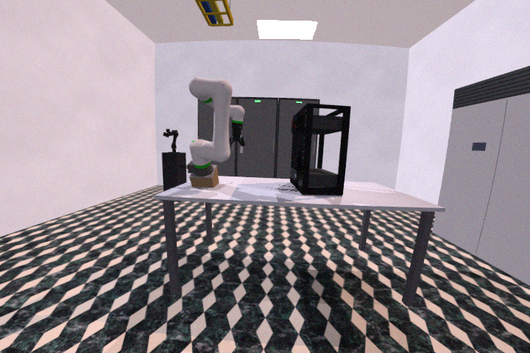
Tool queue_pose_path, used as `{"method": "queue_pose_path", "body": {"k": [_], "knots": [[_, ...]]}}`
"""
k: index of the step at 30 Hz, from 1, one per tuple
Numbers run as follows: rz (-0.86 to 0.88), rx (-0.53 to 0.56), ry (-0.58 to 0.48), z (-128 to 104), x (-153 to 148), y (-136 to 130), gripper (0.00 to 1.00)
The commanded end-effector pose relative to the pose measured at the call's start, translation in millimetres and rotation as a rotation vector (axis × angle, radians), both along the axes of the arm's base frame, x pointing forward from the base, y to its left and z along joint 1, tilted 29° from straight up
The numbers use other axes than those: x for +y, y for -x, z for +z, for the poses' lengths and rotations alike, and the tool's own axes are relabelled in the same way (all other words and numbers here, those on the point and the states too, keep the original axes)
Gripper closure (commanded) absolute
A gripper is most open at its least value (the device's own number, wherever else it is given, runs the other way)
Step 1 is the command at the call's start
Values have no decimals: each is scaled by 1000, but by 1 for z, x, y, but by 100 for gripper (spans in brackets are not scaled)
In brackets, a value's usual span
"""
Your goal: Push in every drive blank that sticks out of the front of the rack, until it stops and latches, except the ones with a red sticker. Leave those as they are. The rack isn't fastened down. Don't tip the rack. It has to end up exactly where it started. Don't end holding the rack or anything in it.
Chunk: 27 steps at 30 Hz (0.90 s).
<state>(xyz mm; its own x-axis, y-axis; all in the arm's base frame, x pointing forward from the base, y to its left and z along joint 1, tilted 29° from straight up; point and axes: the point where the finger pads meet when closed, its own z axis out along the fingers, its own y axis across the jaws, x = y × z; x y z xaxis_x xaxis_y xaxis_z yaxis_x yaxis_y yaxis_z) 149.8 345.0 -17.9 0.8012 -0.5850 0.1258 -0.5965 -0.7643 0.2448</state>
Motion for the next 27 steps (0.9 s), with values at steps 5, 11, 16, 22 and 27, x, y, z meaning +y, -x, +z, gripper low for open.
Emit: {"method": "queue_pose_path", "body": {"k": [5, 11, 16, 22, 27], "knots": [[58, 79, -159, -3, 32, 14, 0], [112, 124, -320, 2, 66, 23, 0], [149, 138, -433, 10, 89, 26, 0], [198, 136, -592, 27, 122, 26, 0], [238, 112, -729, 47, 150, 22, 0]]}}
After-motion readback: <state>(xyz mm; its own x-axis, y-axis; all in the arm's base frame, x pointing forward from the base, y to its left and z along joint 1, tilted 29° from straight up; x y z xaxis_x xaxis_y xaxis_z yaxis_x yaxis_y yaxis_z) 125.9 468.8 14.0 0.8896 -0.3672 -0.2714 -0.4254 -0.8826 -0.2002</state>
